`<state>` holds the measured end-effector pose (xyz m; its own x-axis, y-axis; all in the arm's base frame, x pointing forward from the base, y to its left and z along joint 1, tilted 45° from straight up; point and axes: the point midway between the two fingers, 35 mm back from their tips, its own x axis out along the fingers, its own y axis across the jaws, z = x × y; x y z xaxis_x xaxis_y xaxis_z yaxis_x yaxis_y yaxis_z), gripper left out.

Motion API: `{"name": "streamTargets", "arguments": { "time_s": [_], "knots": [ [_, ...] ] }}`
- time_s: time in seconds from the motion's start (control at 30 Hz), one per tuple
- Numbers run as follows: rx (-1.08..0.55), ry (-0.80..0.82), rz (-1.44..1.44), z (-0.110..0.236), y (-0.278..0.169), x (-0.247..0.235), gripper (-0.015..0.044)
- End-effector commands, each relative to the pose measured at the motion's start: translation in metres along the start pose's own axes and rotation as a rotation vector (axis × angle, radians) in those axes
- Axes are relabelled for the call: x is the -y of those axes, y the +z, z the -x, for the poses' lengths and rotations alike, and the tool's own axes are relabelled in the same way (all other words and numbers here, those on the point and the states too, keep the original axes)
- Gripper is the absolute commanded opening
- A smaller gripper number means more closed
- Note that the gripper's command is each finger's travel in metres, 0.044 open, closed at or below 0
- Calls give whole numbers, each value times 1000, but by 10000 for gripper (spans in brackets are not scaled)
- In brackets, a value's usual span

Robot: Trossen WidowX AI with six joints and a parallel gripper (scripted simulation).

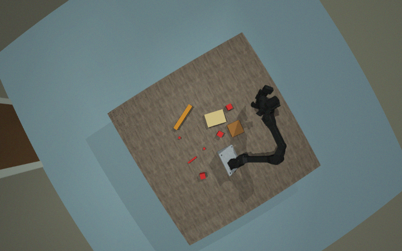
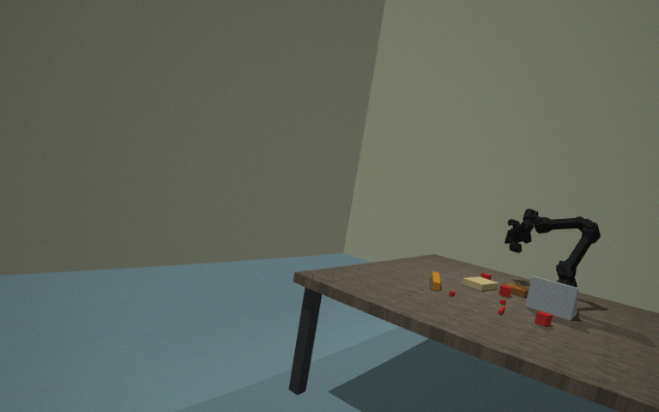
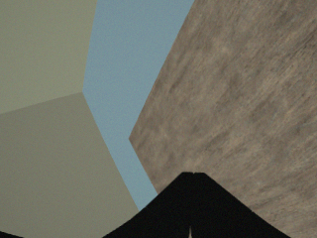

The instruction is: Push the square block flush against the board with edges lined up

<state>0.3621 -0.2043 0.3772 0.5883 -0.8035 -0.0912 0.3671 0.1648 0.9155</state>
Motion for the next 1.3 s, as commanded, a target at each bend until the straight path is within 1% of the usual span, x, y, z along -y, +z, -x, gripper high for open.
{"name": "streamTargets", "arguments": {
  "time_s": [0.0,0.6,1.27],
  "knots": [
    [-26,-62,127,-4,-13,13,0],
    [-187,-292,653,-8,-62,78,0],
    [-439,-493,1247,8,-97,147,0]
  ]
}}
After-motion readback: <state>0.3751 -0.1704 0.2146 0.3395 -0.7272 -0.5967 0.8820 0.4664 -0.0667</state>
